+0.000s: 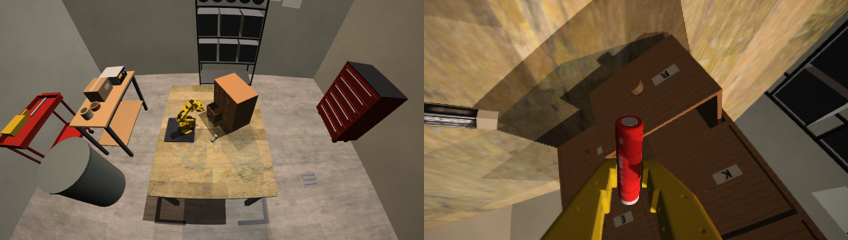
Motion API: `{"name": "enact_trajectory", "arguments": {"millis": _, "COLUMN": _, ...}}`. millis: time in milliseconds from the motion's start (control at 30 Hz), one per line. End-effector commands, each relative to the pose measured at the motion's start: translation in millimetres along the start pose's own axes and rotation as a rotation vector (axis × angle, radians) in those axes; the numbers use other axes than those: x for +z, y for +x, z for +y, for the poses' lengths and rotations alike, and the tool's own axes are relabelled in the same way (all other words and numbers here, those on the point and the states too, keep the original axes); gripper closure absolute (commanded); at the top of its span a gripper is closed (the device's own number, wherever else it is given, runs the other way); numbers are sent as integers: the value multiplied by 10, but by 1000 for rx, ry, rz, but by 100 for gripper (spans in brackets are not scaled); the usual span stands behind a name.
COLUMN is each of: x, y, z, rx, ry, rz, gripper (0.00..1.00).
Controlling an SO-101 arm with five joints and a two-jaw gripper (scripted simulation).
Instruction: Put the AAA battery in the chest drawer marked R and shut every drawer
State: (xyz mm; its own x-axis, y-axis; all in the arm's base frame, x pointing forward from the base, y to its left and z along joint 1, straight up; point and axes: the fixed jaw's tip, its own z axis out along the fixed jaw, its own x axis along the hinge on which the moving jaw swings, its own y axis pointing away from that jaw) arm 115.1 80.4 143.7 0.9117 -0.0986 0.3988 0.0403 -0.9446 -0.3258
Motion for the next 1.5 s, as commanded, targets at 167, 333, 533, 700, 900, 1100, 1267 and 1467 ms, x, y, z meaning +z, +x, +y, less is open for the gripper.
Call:
{"name": "enact_trajectory", "arguments": {"millis": 167, "x": 7, "y": -37, "z": 28, "rx": -176, "ry": -2, "rz": -10, "gripper": 100}}
{"name": "enact_trajectory", "arguments": {"millis": 333, "x": 8, "y": -43, "z": 38, "rx": -298, "ry": -1, "rz": -10, "gripper": 100}}
{"name": "enact_trajectory", "arguments": {"millis": 533, "x": 10, "y": -50, "z": 49, "rx": -445, "ry": 0, "rz": -10, "gripper": 100}}
{"name": "enact_trajectory", "arguments": {"millis": 700, "x": 11, "y": -54, "z": 54, "rx": -518, "ry": 1, "rz": -9, "gripper": 100}}
{"name": "enact_trajectory", "arguments": {"millis": 900, "x": 14, "y": -63, "z": 62, "rx": -665, "ry": 1, "rz": -9, "gripper": 100}}
{"name": "enact_trajectory", "arguments": {"millis": 1100, "x": 14, "y": -64, "z": 62, "rx": -673, "ry": 1, "rz": -9, "gripper": 100}}
{"name": "enact_trajectory", "arguments": {"millis": 1267, "x": 14, "y": -64, "z": 62, "rx": -673, "ry": 1, "rz": -9, "gripper": 100}}
{"name": "enact_trajectory", "arguments": {"millis": 1467, "x": 14, "y": -64, "z": 62, "rx": -673, "ry": 1, "rz": -9, "gripper": 100}}
